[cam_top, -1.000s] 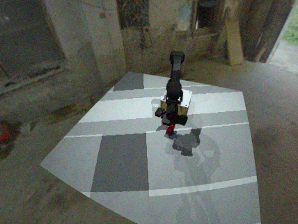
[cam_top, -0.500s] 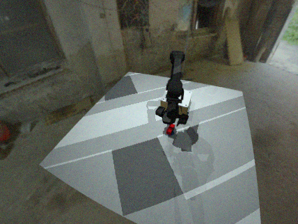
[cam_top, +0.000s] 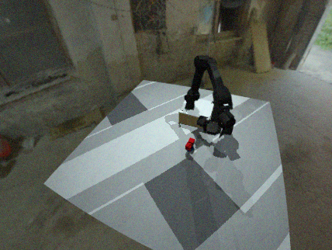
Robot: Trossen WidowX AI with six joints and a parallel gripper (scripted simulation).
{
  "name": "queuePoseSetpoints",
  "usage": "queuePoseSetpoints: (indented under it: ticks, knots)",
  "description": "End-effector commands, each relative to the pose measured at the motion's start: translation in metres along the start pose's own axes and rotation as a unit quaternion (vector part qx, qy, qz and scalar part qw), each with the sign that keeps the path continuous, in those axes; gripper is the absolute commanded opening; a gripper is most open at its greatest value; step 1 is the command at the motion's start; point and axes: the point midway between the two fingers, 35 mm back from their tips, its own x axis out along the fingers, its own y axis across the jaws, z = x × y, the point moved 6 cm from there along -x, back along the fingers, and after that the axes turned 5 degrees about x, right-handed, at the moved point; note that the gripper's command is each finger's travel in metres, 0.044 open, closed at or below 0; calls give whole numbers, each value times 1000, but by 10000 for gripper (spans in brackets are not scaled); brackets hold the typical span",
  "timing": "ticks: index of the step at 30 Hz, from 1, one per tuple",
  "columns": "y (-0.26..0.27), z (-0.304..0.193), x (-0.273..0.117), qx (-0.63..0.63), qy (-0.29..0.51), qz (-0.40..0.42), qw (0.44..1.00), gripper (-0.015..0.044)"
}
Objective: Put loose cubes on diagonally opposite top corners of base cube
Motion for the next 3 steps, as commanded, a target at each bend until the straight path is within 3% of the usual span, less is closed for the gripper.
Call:
queuePoseSetpoints:
  ticks: [1, 3]
  knots:
    - [2, -3, -1, 6, 0, 0, 1000, 400]
    - [2, -3, -1, 6, 0, 0, 1000, 400]
